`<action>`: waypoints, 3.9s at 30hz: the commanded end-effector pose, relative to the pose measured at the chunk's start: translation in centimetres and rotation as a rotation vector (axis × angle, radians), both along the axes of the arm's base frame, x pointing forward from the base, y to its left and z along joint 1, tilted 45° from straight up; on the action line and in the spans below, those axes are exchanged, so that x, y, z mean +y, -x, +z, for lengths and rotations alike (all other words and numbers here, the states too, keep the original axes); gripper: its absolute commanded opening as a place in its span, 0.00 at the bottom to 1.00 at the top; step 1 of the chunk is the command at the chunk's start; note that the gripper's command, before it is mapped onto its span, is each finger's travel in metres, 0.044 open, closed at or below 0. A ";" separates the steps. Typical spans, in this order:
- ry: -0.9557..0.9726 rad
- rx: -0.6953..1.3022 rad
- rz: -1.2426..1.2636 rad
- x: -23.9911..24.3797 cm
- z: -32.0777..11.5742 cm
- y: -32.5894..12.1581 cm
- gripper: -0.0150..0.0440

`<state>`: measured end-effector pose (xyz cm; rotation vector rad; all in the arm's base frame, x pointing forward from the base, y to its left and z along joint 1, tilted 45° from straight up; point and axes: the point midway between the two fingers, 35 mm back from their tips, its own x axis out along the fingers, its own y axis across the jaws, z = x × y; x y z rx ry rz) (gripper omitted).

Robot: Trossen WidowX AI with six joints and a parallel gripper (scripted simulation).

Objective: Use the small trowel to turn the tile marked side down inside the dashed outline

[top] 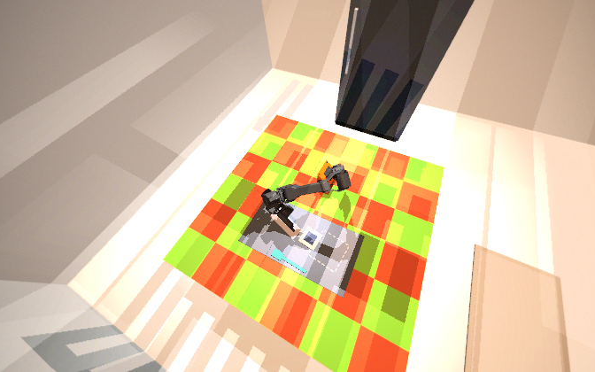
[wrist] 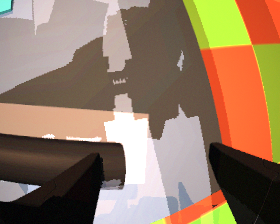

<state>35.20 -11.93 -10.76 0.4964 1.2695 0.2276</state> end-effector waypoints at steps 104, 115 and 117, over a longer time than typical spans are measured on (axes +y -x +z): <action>-1.031 0.382 -1.570 10.6 1.6 -2.1 0.67; -1.031 0.382 -1.570 10.6 1.6 -2.1 0.45; -1.031 0.382 -1.570 10.6 1.6 -2.1 0.43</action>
